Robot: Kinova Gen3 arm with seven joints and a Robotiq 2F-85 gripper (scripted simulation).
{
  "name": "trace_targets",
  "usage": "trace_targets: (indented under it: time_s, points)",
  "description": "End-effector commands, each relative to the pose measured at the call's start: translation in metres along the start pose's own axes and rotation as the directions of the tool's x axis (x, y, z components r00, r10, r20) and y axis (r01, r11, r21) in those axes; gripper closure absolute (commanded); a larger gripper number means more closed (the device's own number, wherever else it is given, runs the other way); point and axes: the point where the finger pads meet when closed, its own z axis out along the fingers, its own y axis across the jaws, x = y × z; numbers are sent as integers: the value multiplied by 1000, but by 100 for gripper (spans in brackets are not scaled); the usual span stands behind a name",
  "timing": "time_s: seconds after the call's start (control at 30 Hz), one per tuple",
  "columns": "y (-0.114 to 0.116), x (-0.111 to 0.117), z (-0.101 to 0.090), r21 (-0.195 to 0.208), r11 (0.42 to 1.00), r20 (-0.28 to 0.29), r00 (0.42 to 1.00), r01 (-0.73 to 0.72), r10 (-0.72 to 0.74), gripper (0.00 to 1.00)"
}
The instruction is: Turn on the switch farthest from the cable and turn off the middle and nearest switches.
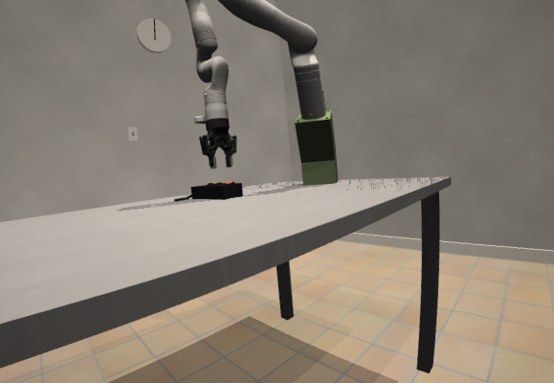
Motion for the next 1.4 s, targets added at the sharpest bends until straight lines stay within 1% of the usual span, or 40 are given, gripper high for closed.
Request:
trace_targets:
  time_s: [0.0,0.2,0.27,0.53,0.77,0.83,1.13,1.37]
  points:
    - [-2,4,-10,7,1000,-7,1000,-5,5,0]
    - [-2,4,-31,7,1000,-7,1000,-5,5,0]
    - [-2,4,-31,7,1000,-7,1000,-5,5,0]
    - [-2,4,-57,7,1000,-7,1000,-5,5,0]
    - [-1,3,-75,7,1000,-7,1000,-5,5,0]
    - [-1,3,-75,7,1000,-7,1000,-5,5,0]
    - [-1,3,-89,7,1000,-7,1000,-5,5,0]
    - [-1,3,-92,7,1000,-7,1000,-5,5,0]
